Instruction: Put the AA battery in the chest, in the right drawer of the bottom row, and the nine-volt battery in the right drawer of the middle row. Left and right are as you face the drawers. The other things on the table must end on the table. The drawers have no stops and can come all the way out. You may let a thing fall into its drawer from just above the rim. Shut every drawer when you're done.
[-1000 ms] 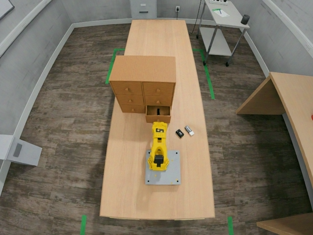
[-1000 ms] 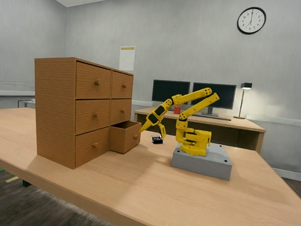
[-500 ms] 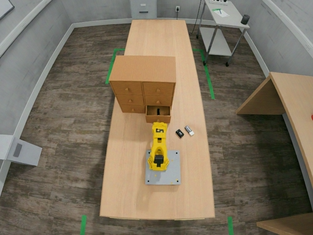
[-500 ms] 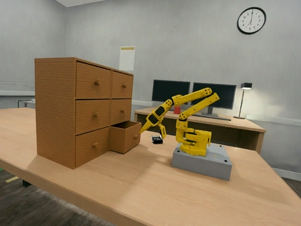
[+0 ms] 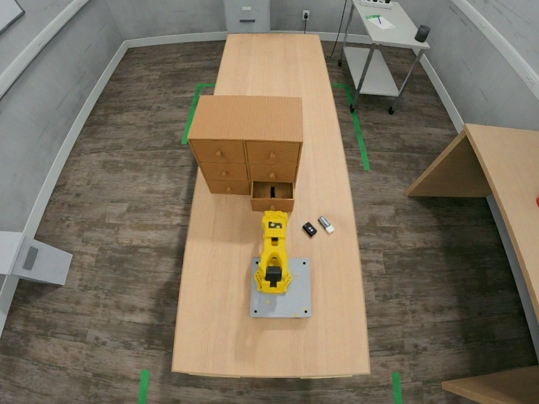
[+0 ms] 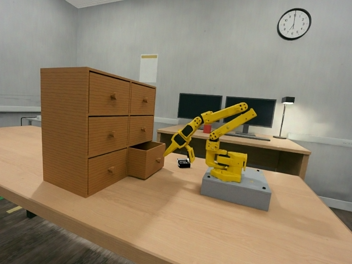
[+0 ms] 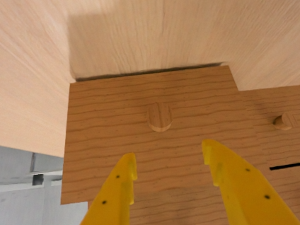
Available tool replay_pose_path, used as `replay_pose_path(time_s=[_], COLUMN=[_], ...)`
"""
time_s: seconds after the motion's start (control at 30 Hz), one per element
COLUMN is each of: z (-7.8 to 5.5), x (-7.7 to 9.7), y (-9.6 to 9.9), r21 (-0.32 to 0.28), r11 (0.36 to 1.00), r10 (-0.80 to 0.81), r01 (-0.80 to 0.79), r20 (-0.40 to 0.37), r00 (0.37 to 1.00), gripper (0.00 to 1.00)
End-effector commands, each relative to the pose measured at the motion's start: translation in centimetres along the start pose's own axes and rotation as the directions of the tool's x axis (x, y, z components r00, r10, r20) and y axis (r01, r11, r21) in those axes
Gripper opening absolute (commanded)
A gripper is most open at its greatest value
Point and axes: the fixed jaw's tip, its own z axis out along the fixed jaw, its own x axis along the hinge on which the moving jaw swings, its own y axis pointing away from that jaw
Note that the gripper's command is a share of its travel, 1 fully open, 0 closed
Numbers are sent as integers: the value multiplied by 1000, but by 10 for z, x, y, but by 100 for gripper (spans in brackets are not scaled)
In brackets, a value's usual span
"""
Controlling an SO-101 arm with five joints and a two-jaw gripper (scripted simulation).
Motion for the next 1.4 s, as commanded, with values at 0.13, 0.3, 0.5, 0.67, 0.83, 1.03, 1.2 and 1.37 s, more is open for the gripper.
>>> replay_pose_path(time_s=[0.13, 0.3, 0.5, 0.67, 0.83, 1.03, 1.2, 1.37], z=[1, 1, 16, 19, 19, 34, 37, 37], x=[-3, -3, 2, 2, 2, 3, 2, 2], y=[1, 1, 0, 0, 0, -1, -1, -1], r21=[-2, -2, 0, 0, 0, 2, 3, 3], r11=[1000, 1000, 1000, 1000, 1000, 1000, 1000, 1000], r10=[0, 0, -1, -1, -1, -2, -2, -2], r01=[0, 0, 1, 1, 1, 2, 2, 2], r20=[4, 4, 4, 4, 4, 4, 4, 4], r00=[1000, 1000, 1000, 1000, 1000, 1000, 1000, 1000], gripper=[21, 21, 21, 21, 21, 21, 21, 21])
